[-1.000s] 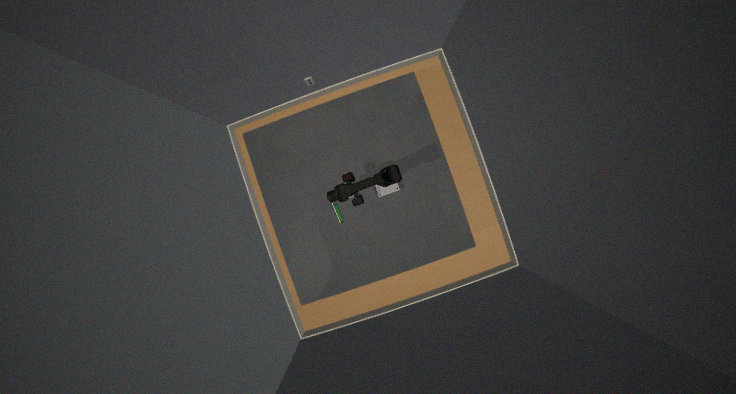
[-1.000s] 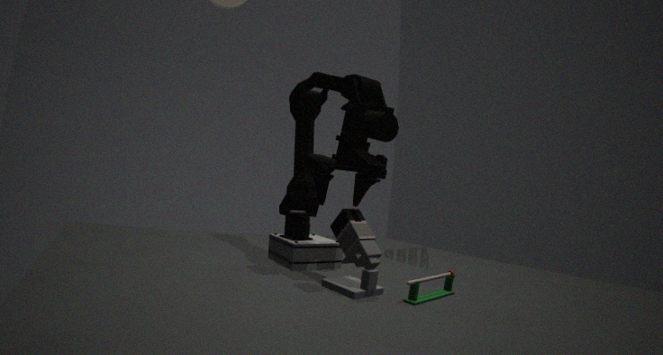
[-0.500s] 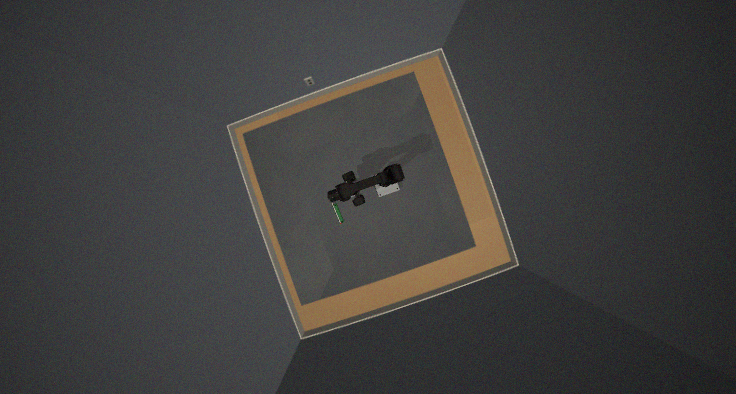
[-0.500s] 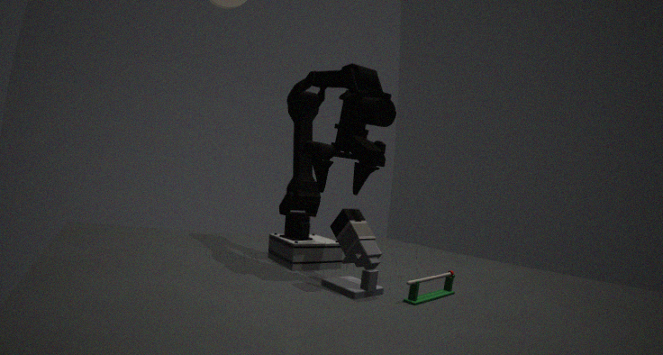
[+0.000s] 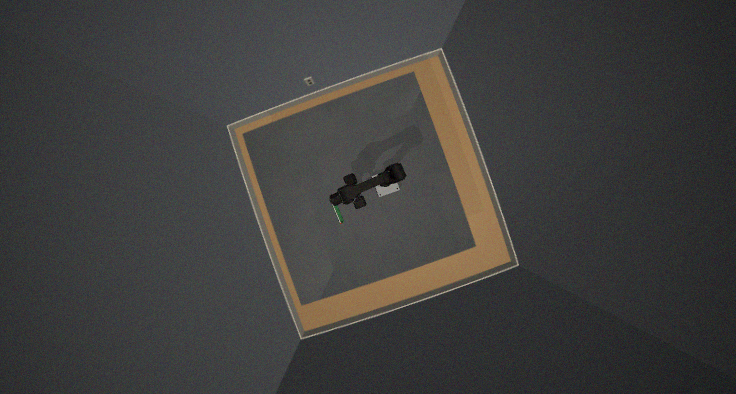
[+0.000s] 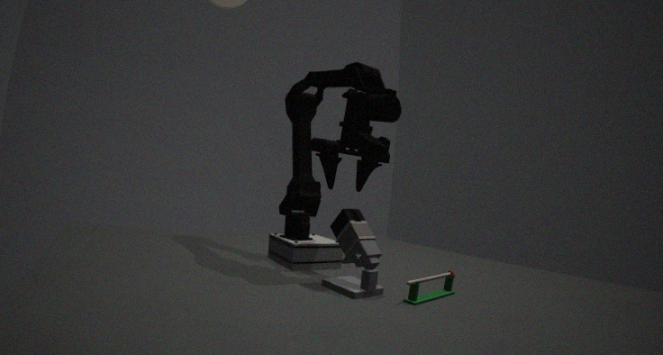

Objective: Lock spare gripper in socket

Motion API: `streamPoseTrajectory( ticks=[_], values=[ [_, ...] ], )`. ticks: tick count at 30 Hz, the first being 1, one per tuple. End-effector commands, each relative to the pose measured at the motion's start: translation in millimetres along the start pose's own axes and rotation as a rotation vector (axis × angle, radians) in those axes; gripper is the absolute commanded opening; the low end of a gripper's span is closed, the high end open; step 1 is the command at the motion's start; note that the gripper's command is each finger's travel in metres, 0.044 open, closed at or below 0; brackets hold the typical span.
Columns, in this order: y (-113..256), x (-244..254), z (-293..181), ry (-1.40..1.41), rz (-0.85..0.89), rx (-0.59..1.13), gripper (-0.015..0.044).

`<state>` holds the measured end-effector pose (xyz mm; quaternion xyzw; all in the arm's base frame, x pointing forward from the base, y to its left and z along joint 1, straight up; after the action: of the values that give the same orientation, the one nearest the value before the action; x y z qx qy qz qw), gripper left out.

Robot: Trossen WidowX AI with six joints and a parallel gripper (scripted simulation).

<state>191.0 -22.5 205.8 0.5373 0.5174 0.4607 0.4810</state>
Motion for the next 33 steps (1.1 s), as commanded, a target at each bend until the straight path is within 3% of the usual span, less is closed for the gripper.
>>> streamPoseTrajectory(
  ticks=[1,5,8,14,26,33],
  values=[
    [3.7,31.5,9.1,0.007,0.007,-0.011,0.0282],
    [5.5,75.9,11.7,0.008,0.011,-0.010,0.0180],
    [7.3,100.0,16.8,0.008,0.008,-0.001,0.0180],
    [7.4,102.0,24.4,0.069,-0.002,-0.006,0.0180],
    [-16.1,93.4,156.9,1.145,-0.213,0.019,0.0180],
    [-34.9,84.7,201.0,1.515,-0.285,0.093,0.0180]
  ],
)
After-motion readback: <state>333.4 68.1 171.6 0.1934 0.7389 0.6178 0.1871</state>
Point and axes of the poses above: the point midway between the two fingers, 35 mm back from their tips, its own y axis back along the fingers, its own x axis across the jaws, z = x × y, the point moved 3 cm from there along y, back along the fingers, and after that the axes turned 5 degrees about y, right-handed, at the moved point
